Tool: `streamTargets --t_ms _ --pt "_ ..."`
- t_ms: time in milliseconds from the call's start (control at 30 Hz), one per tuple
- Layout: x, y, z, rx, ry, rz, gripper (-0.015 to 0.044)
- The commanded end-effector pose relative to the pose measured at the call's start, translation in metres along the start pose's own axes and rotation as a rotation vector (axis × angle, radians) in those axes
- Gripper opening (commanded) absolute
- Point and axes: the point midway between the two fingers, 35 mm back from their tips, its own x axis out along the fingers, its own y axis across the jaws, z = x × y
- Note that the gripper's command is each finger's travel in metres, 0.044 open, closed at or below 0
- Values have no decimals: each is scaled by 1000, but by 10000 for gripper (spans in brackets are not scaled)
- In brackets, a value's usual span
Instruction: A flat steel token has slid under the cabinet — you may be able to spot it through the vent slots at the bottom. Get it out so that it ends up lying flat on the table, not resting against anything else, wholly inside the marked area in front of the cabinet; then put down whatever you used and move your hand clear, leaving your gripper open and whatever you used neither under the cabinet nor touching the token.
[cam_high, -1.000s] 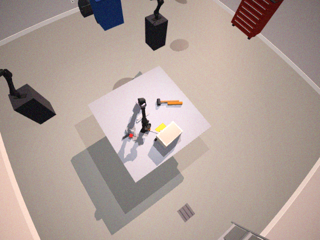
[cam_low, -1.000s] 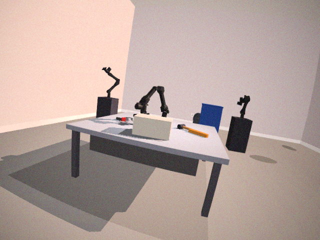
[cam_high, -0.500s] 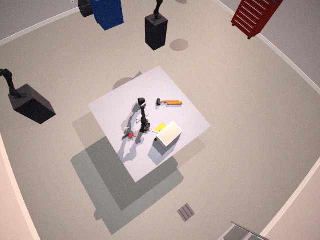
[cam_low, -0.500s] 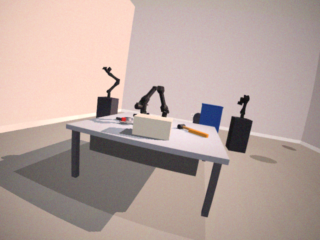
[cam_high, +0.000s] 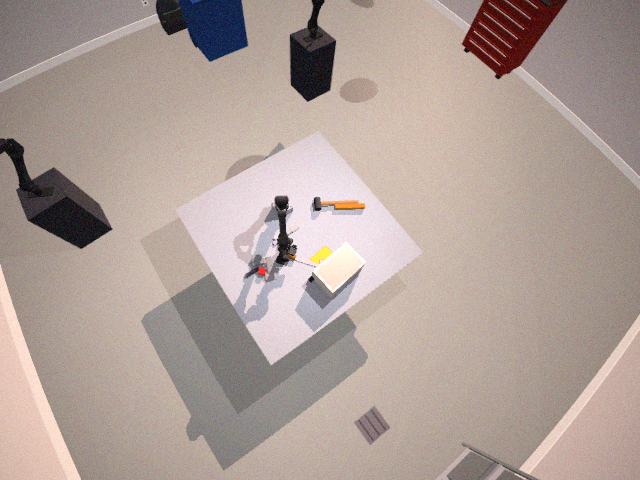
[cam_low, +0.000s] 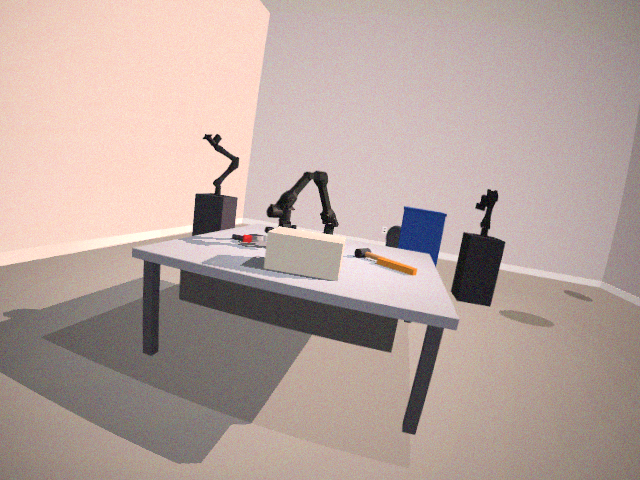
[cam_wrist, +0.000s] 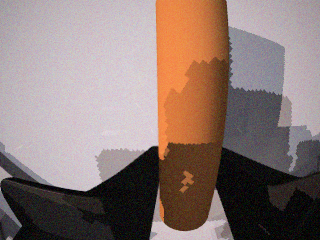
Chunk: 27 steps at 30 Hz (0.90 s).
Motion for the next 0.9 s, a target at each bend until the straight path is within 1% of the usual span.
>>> streamTargets --t_ms 0,433,867 --pt "1 1 -10 1 4 3 0" --pt "1 -2 -31 1 6 3 0" --pt "-13 -2 -27 3 4 2 0"
